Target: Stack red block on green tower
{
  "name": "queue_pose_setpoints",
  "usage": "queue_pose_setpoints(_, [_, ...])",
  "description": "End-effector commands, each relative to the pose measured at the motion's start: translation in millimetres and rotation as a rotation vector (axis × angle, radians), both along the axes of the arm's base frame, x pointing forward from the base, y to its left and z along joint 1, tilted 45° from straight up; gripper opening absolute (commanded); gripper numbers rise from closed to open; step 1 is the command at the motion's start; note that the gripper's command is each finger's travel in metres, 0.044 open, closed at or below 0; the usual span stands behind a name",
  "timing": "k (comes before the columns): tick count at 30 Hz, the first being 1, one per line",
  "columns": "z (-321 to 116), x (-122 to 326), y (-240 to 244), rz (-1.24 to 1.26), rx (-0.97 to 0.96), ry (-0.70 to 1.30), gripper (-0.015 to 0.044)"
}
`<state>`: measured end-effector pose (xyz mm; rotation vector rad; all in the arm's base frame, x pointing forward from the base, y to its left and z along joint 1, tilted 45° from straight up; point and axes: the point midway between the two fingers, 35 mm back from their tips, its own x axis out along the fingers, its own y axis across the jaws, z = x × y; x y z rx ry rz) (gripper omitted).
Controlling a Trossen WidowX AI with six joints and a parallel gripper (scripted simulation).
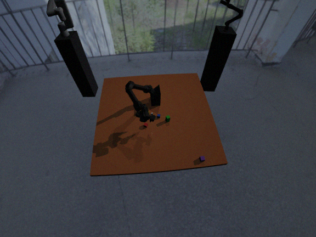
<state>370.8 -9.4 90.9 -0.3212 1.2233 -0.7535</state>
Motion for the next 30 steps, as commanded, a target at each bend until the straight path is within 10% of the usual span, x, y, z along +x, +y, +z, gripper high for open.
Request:
queue_pose_setpoints(1, [0,-2,-7,-0.021,-0.018,-0.001,0.044])
queue_pose_setpoints(30, [-46,6,-55,-0.021,-0.02,-0.002,0.044])
